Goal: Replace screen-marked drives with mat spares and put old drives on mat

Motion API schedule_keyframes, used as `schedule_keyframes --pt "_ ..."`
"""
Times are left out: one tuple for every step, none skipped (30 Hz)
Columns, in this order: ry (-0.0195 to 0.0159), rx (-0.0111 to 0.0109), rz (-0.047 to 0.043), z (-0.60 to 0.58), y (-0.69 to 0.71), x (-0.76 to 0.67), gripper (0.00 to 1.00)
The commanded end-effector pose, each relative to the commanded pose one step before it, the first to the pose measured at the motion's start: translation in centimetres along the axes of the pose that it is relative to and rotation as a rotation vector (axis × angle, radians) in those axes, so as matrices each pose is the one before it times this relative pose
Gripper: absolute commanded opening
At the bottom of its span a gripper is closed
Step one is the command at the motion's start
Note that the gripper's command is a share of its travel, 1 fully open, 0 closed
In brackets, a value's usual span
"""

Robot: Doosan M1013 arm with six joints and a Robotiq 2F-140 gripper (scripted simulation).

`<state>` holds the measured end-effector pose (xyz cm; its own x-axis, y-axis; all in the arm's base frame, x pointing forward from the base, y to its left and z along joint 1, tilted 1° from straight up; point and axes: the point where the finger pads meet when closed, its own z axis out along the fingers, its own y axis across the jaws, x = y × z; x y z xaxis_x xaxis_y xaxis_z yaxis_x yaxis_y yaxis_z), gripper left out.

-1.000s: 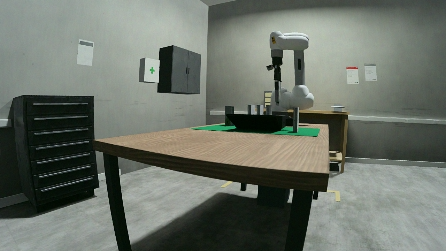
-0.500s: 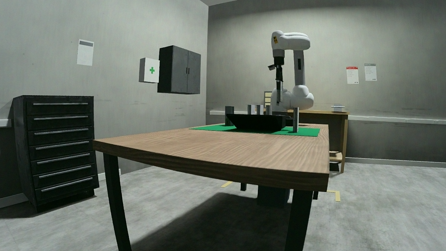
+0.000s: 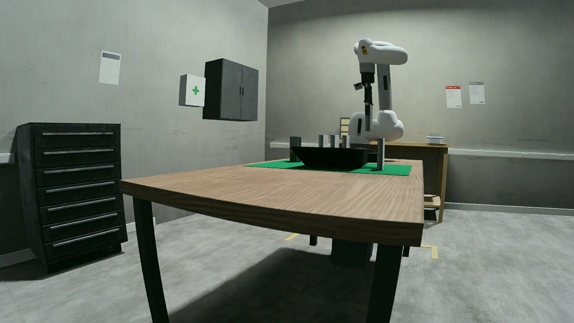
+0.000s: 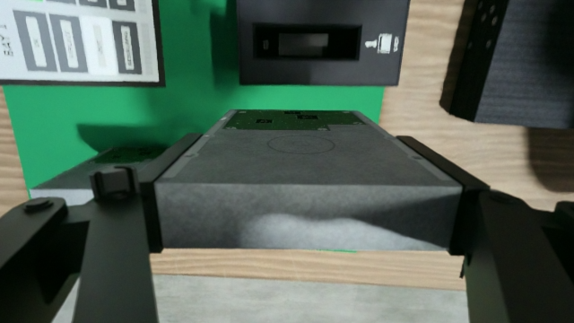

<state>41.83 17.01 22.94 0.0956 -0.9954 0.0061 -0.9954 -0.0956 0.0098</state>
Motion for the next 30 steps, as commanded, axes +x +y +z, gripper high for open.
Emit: schedule_keyframes --pt "0.00007 0.00089 0.00023 -0.051 -0.26 -1.7 0.1" --pt "0.0 0.0 0.0 0.001 -0.049 -0.519 0.1" --pt "0.0 0.0 0.0 0.002 -0.042 -0.517 0.1" --pt "0.0 0.0 0.0 0.003 -0.036 -0.513 0.1" --pt "0.0 0.0 0.0 0.004 -0.03 -0.506 0.1" --pt "0.0 0.0 0.0 0.005 -0.023 -0.497 0.1" --pt "0.0 -0.00001 0.0 0.005 -0.017 -0.485 0.1" --pt "0.0 -0.00001 0.0 0.006 -0.012 -0.471 0.1" --pt "0.00001 -0.00001 0.0 0.006 -0.007 -0.455 0.1" --pt "0.00001 -0.00001 0.0 0.006 -0.002 -0.437 0.1" --pt "0.00001 -0.00001 0.0 0.007 0.002 -0.417 0.1" --pt "0.00001 -0.00001 0.0 0.007 0.005 -0.395 0.1" --pt "0.0 0.0 0.0 0.0 0.0 0.0 0.1" --pt "0.0 0.0 0.0 0.0 0.0 0.0 0.1" --pt "0.00001 -0.00001 0.0 0.007 0.008 -0.372 0.1" --pt "0.00001 -0.00001 0.0 0.007 0.01 -0.347 0.1" --pt "0.00001 -0.00001 0.0 0.006 0.012 -0.321 0.1" --pt "0.00001 -0.00001 0.0 0.006 0.013 -0.295 0.1" --pt "0.00001 -0.00001 0.0 0.006 0.013 -0.267 0.1" --pt "0.00001 -0.00001 0.0 0.005 0.013 -0.239 0.1" --pt "0.0 0.0 0.0 0.005 0.013 -0.212 0.1" --pt "0.0 0.0 0.0 0.004 0.012 -0.184 0.1" --pt "0.0 0.0 0.0 0.004 0.011 -0.157 0.1" --pt "0.0 0.0 0.0 0.003 0.009 -0.131 0.1" --pt "0.0 0.0 0.0 0.003 0.008 -0.106 0.1" --pt "0.0 0.0 0.0 0.002 0.006 -0.083 0.1" --pt "0.0 0.0 0.0 0.002 0.005 -0.061 0.1" --pt "0.0 0.0 0.0 0.001 0.003 -0.043 0.1" --pt "0.0 0.0 0.0 0.001 0.002 -0.027 0.1" --pt "0.0 0.0 0.0 0.0 0.0 0.0 0.1"
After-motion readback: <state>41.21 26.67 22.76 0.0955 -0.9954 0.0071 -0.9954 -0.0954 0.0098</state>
